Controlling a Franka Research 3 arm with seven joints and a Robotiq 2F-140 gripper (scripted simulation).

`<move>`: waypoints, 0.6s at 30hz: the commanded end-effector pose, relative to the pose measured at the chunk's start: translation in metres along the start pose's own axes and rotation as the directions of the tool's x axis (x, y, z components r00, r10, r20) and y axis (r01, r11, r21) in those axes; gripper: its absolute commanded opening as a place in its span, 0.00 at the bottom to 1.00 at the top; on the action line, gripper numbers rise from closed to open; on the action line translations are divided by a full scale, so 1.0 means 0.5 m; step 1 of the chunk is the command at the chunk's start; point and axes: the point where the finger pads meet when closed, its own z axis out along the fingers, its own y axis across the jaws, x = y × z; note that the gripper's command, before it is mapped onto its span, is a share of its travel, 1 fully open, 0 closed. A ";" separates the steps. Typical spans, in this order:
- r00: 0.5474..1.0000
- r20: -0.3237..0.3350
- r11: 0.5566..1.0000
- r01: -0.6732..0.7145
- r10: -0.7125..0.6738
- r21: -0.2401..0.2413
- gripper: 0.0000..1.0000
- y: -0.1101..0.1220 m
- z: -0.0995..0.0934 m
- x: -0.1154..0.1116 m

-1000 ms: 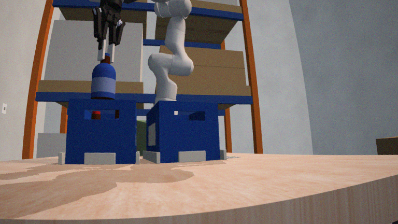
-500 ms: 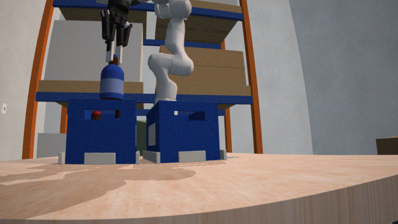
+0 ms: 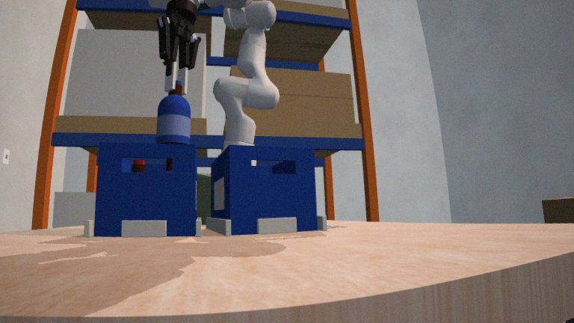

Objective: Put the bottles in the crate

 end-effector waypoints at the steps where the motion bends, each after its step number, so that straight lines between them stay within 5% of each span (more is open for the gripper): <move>1: 1.000 0.000 1.000 -0.026 0.026 0.017 0.00 0.001 -0.010 -0.005; 18: 1.000 0.000 1.000 -0.026 0.026 0.017 0.00 0.055 -0.009 -0.031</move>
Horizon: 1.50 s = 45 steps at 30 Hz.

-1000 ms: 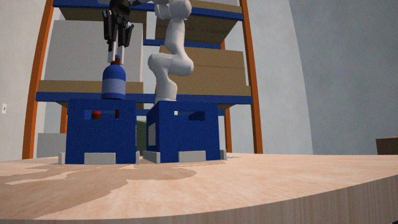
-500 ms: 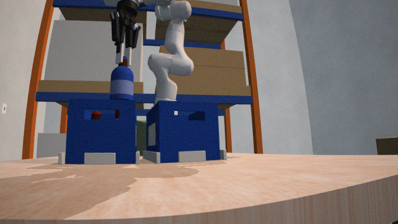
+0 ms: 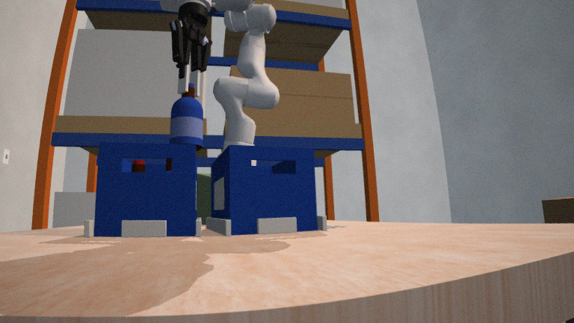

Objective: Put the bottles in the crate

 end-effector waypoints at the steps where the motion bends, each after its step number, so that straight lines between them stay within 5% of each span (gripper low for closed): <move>1: 1.000 0.001 1.000 -0.024 0.024 0.016 0.00 0.002 -0.009 -0.006; 45: 1.000 0.001 1.000 -0.024 0.024 0.016 0.00 0.146 -0.007 -0.076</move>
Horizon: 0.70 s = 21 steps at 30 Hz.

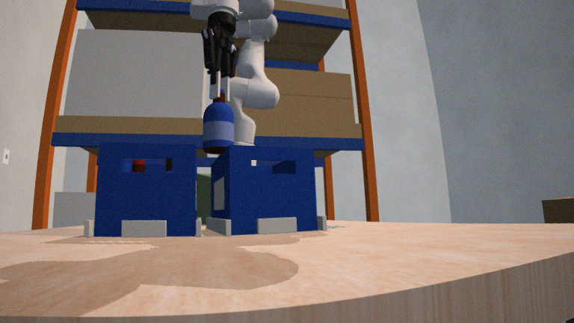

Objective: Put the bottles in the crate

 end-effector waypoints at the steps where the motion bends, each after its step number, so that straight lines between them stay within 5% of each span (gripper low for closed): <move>1: 1.000 0.004 1.000 -0.025 0.025 0.010 0.00 0.007 -0.008 -0.008; 21: 1.000 0.004 1.000 -0.025 0.025 0.010 0.00 0.065 -0.008 -0.036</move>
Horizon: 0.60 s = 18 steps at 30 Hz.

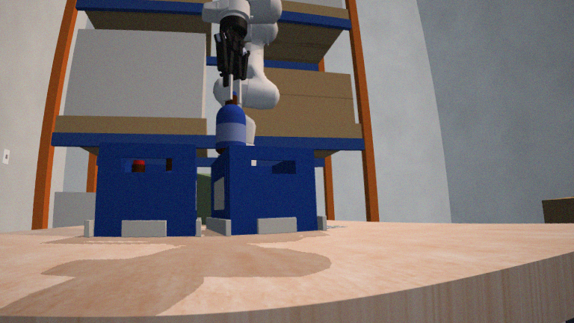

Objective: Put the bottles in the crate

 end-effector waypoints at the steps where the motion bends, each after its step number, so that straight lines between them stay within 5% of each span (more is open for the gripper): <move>1: 1.000 0.007 1.000 -0.025 0.025 0.006 0.00 0.007 -0.007 -0.009; 18: 1.000 0.007 1.000 -0.025 0.025 0.006 0.00 0.031 -0.007 -0.027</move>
